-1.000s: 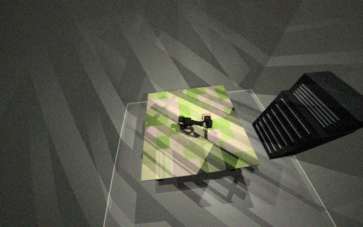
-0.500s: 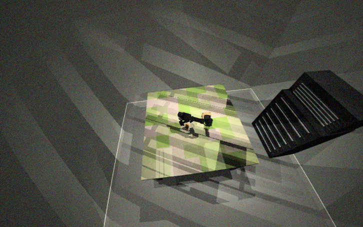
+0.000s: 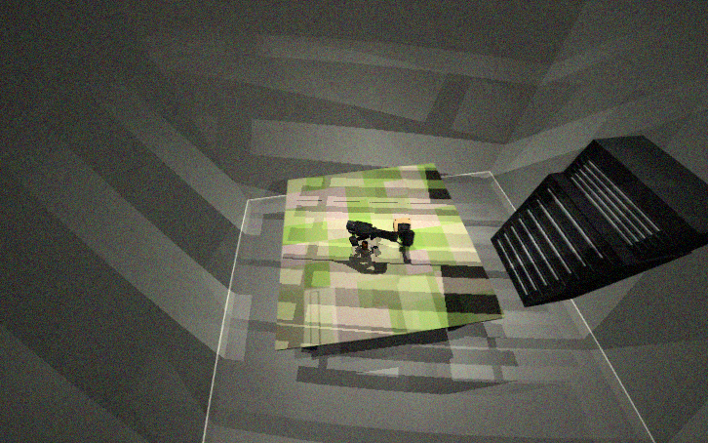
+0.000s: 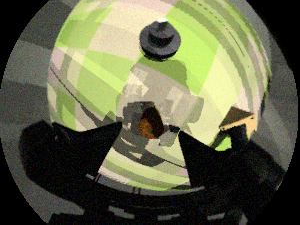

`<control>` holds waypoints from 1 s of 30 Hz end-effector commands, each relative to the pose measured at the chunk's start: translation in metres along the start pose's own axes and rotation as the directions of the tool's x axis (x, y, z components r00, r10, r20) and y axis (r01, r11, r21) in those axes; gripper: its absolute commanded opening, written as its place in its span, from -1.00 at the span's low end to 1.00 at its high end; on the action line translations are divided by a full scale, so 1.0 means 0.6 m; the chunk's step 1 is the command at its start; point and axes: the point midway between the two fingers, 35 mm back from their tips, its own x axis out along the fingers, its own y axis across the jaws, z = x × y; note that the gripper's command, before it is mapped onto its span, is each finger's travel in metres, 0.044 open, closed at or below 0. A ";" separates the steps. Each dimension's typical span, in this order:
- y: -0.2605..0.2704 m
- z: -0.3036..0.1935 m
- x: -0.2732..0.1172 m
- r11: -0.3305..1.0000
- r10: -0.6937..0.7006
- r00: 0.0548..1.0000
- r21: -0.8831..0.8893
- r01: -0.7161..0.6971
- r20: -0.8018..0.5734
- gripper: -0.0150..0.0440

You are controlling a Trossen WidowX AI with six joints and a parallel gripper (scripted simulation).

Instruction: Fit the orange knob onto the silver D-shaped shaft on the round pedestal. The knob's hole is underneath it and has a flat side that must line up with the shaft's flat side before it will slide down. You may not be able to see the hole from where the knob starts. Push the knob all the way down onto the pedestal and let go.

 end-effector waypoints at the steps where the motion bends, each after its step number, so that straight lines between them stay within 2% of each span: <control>1: 0.001 0.000 0.012 1.000 0.004 1.000 0.005 -0.004 -0.003 1.00; 30: 0.000 -0.003 0.089 1.000 0.006 1.000 0.005 -0.006 -0.006 1.00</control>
